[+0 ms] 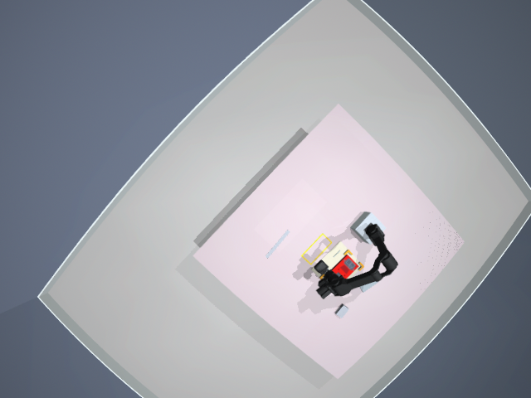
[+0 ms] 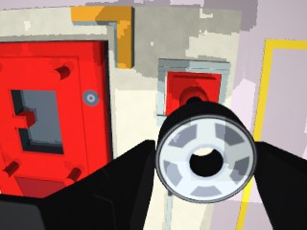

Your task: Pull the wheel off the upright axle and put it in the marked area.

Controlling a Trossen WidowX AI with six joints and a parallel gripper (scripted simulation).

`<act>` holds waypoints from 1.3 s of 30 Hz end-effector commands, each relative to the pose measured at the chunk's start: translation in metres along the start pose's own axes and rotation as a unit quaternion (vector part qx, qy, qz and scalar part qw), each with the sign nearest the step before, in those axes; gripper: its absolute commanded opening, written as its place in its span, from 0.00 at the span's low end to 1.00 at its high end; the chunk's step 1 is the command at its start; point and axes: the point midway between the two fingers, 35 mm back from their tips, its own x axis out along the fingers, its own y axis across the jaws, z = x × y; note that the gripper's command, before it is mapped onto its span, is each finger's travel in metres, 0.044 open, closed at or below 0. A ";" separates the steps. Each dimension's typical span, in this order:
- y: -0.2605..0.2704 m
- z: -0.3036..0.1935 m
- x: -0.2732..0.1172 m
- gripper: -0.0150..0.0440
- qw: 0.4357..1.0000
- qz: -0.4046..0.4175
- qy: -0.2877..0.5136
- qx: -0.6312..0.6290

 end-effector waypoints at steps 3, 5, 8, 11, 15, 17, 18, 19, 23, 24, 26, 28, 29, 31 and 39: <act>0.000 -0.001 -0.022 0.25 1.000 0.000 -0.004 0.001; 0.000 -0.002 -0.024 0.25 1.000 0.000 -0.004 0.001; -0.008 -0.005 -0.016 0.25 1.000 0.000 0.000 0.000; -0.024 -0.012 -0.017 0.25 1.000 -0.001 0.000 0.000; -0.045 -0.022 -0.019 0.25 1.000 -0.002 0.000 0.000; -0.055 -0.027 -0.020 0.25 1.000 -0.003 -0.001 0.000; -0.060 -0.030 -0.020 0.25 1.000 -0.003 -0.001 0.000; -0.065 -0.033 -0.021 0.25 1.000 -0.003 -0.001 0.000; -0.084 -0.045 -0.023 0.25 1.000 -0.005 -0.001 0.001; -0.089 -0.048 -0.023 0.25 1.000 -0.005 -0.001 0.001; -0.094 -0.053 -0.024 0.25 1.000 -0.005 -0.001 0.001; -0.095 -0.053 -0.024 0.25 1.000 -0.005 -0.001 0.001; -0.095 -0.053 -0.023 0.25 1.000 -0.005 -0.001 0.001; -0.095 -0.053 -0.018 0.25 1.000 -0.005 -0.001 0.001; -0.096 -0.053 0.000 0.25 1.000 -0.005 -0.001 0.001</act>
